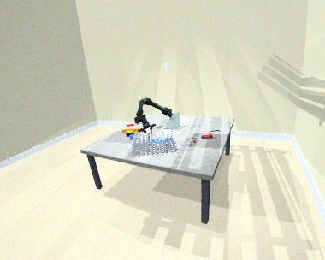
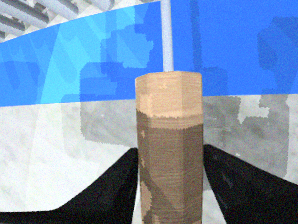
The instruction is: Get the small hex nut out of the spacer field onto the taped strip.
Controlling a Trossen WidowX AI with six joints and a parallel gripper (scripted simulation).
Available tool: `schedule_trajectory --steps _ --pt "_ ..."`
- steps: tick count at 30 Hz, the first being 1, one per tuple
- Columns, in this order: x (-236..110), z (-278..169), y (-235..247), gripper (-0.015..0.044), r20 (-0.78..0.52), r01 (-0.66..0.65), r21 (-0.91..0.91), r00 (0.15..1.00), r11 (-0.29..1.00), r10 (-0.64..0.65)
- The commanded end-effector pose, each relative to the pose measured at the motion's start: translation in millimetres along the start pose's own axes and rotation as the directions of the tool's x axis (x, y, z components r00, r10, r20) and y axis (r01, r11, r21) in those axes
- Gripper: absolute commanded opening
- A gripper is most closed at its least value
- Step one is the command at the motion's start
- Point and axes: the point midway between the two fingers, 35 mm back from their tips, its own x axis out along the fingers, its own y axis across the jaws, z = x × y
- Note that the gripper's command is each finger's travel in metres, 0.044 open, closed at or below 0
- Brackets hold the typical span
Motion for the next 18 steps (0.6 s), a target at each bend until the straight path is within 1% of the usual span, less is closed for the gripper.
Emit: schedule_trajectory --steps 1,18 --pt "-0.2 3.5 -0.3 0.0000 0.001 0.003 0.003 1.000 1.000 -0.003" --pt "2.3 12.9 -0.5 0.0000 0.001 0.003 0.003 1.000 1.000 -0.003"
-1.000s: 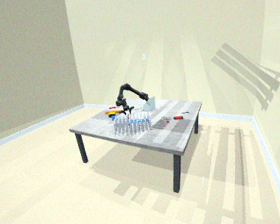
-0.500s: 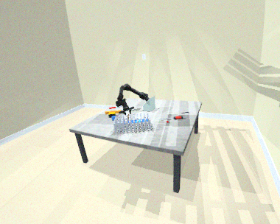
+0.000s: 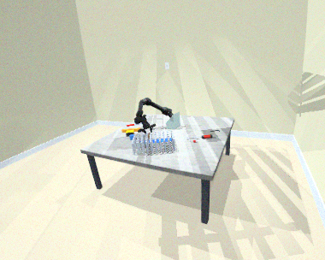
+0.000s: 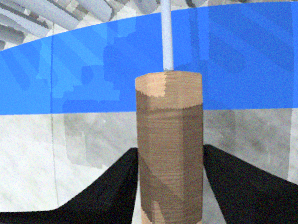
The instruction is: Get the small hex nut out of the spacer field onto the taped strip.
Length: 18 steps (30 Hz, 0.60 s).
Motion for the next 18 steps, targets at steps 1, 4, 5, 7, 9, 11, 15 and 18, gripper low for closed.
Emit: schedule_trajectory --steps 1,4,5,7,9,11,15,18 --pt "-0.3 3.4 -0.4 0.0000 0.001 0.003 0.003 1.000 1.000 -0.003" --pt "0.1 4.9 -0.5 0.0000 0.001 0.003 0.003 1.000 1.000 -0.003" --pt "0.3 5.5 -0.5 0.0000 0.001 0.003 0.003 1.000 1.000 -0.003" --pt "0.6 6.5 -0.5 0.0000 0.001 0.003 0.003 1.000 1.000 -0.003" --pt "0.8 7.6 -0.5 0.0000 0.001 0.003 0.003 1.000 1.000 -0.003" --pt "1.1 8.7 -0.5 0.0000 0.001 0.003 0.003 1.000 1.000 -0.003" --pt "1.7 10.8 -0.6 0.0000 0.001 0.003 0.003 1.000 1.000 -0.003" --pt "2.2 12.4 -0.6 0.0000 0.001 0.003 0.003 1.000 1.000 -0.003"
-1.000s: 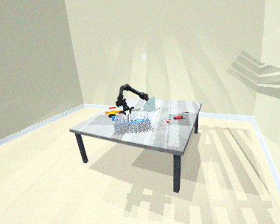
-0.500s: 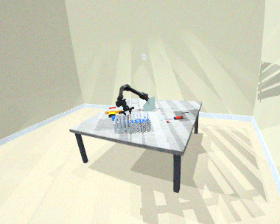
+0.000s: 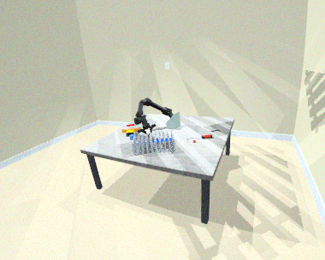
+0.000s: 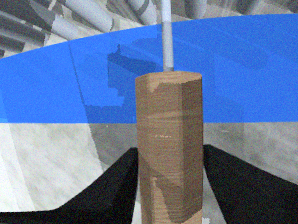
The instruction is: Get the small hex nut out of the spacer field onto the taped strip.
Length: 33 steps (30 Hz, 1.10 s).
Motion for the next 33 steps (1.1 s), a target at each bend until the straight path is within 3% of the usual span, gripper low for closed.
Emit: schedule_trajectory --steps 1,33 --pt "0 3 0 0.0000 0.001 0.003 0.003 1.000 1.000 -0.003" --pt "14 13 -3 0.0000 0.001 0.004 0.002 1.000 1.000 -0.004"
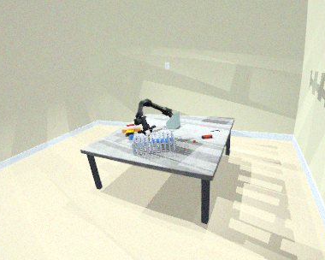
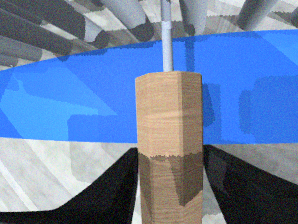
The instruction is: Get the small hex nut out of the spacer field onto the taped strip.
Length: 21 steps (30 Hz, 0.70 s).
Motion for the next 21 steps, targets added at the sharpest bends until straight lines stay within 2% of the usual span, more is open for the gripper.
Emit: schedule_trajectory --steps 1,21 --pt "6.2 -0.9 -0.5 0.0000 -0.002 0.001 -0.008 1.000 1.000 -0.001" --pt "9.5 -7.8 -1.1 0.0000 -0.002 0.001 -0.009 1.000 1.000 -0.001"
